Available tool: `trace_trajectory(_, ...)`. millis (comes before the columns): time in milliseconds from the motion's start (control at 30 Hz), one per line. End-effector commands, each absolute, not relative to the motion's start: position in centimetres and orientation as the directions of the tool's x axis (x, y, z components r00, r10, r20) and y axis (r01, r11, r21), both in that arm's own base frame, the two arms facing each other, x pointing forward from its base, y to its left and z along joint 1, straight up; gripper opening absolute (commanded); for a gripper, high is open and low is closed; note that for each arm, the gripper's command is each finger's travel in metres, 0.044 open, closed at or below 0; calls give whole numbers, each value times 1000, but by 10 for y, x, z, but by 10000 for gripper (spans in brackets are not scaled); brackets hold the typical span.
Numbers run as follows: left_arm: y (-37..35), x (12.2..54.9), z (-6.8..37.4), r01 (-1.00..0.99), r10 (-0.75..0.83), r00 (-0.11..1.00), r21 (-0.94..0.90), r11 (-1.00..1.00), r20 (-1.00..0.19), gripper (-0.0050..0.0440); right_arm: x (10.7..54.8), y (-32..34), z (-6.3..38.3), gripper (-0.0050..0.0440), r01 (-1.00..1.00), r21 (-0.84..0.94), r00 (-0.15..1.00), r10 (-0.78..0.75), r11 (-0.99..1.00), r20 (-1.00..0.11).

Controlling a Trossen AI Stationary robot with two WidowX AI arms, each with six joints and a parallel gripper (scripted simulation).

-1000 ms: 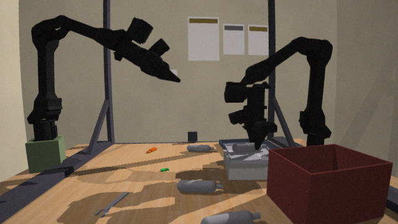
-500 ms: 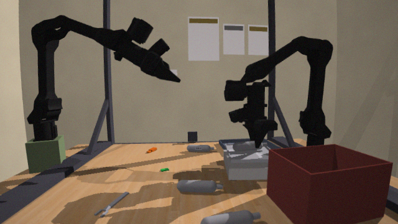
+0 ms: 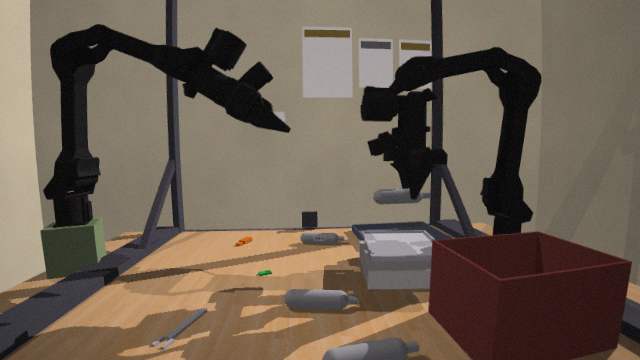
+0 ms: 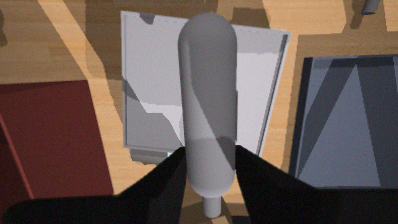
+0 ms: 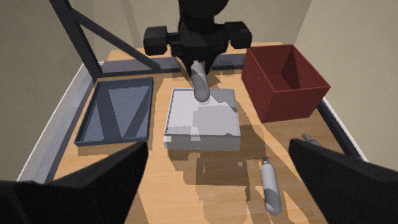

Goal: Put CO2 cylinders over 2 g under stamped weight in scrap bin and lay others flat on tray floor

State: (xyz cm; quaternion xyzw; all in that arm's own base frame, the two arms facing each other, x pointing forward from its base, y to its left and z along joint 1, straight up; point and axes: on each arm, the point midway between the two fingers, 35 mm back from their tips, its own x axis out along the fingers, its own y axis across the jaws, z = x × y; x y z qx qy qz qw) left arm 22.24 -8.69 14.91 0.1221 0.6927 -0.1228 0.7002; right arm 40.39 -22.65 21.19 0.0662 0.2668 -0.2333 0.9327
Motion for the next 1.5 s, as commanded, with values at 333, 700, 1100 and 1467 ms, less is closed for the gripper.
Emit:
trace_trajectory(333, -19, 259, 162, 346, -16, 71, 9, 938, -997, -50, 425, -290, 247, 440, 551, 0, 722, -477, 834, -501)
trace_trajectory(700, 89, 267, 168, 347, 24, 134, 70, 935, -991, -50, 435, -368, 257, 440, 636, 2, 664, -546, 772, -511)
trace_trajectory(1100, 171, 238, 156, 349, 50, 99, 82, 934, -994, -50, 432, -417, 267, 440, 686, 1, 632, -595, 728, -496)
trace_trajectory(1467, 173, 228, 135, 342, 2, 24, 11, 940, -1000, -50, 434, -418, 264, 440, 684, 1, 632, -592, 729, -500)
